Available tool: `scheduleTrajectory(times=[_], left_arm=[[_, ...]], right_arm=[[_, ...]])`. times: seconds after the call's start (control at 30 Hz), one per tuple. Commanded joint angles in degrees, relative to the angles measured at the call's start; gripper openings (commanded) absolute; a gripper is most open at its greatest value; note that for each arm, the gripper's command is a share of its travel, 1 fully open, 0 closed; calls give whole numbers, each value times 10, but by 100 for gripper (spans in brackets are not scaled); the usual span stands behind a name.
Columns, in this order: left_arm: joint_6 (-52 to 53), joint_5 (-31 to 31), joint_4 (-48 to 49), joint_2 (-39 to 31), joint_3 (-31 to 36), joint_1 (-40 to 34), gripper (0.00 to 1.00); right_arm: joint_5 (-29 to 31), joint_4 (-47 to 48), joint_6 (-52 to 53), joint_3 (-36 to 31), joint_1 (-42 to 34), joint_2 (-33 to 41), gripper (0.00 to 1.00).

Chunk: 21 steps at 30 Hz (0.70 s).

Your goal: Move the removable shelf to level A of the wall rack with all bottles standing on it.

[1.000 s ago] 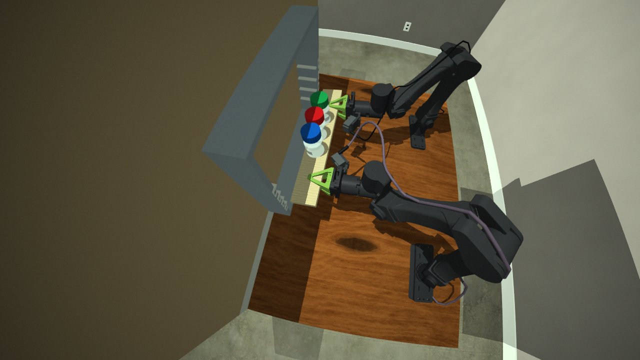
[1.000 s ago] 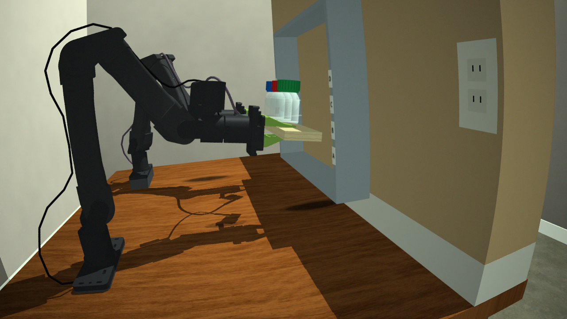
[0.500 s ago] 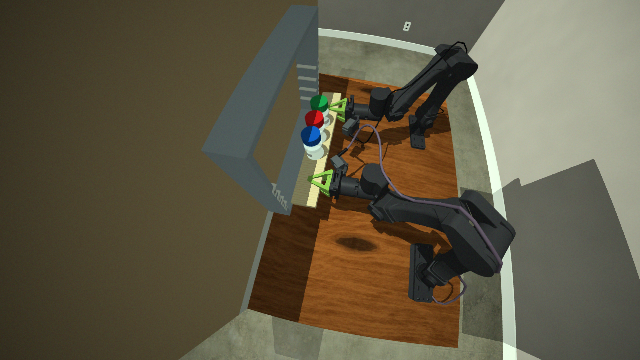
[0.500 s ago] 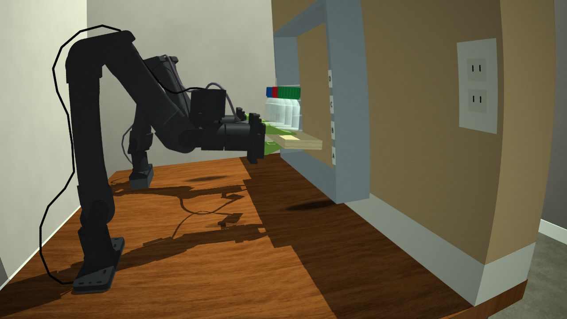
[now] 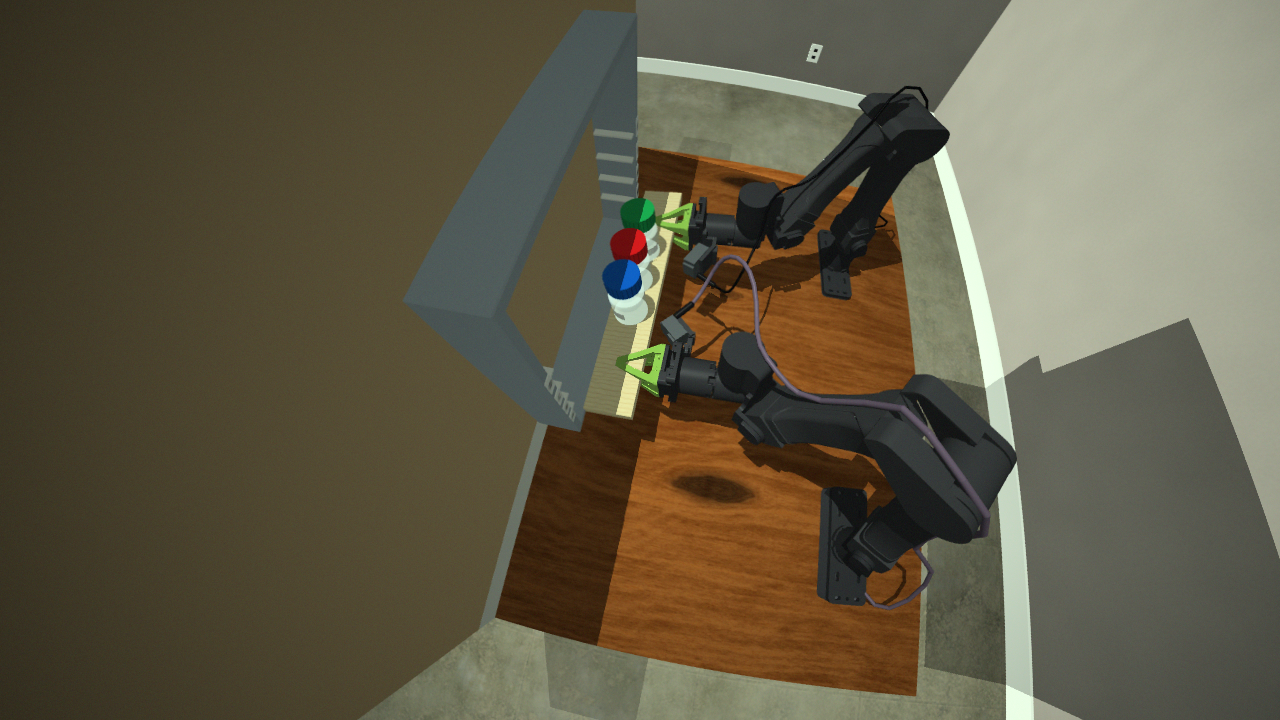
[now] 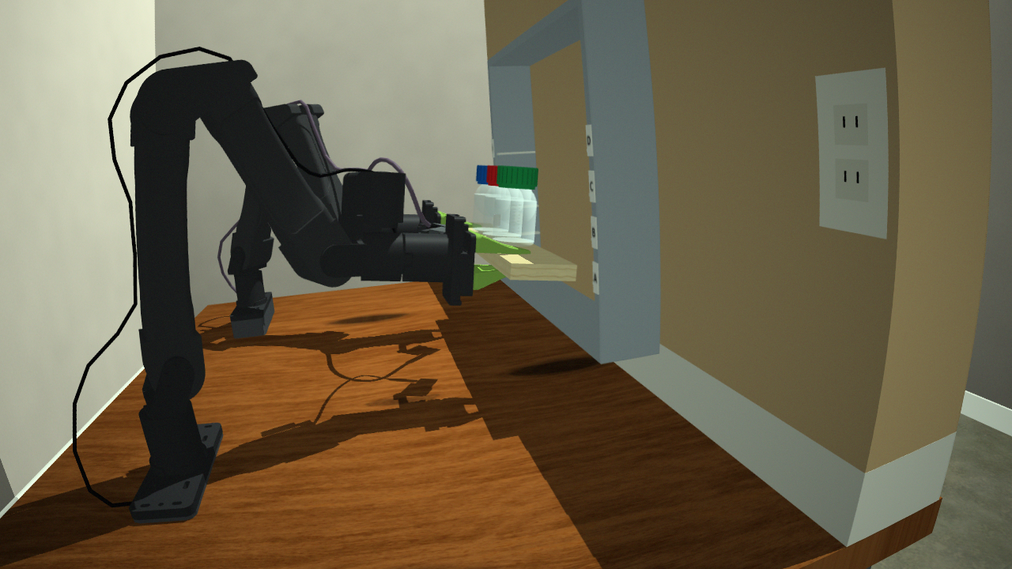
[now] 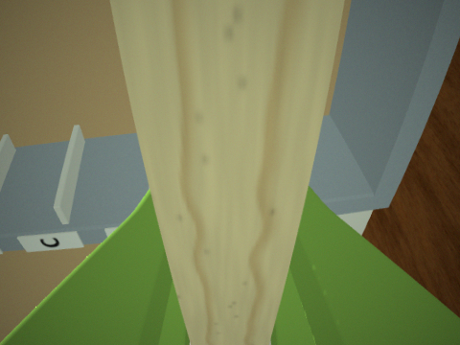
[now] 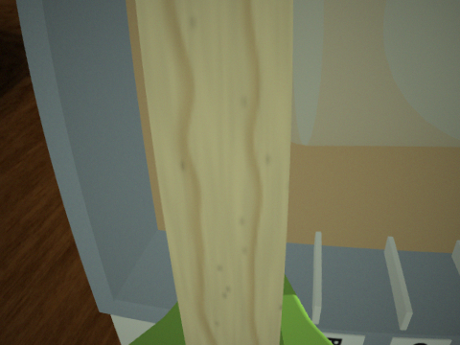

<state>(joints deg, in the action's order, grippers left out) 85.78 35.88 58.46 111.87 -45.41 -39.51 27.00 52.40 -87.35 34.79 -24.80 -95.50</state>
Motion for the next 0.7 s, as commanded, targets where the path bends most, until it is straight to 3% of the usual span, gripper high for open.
scheduleTrajectory(times=[0.0, 0.67], left_arm=[[39, 3, 51, -5, -20, 9, 0], [41, -18, 27, 16, -67, 30, 0]], right_arm=[[-2, 57, -25, 21, 9, 3, 0], [-21, 41, -26, 69, 28, -28, 0]])
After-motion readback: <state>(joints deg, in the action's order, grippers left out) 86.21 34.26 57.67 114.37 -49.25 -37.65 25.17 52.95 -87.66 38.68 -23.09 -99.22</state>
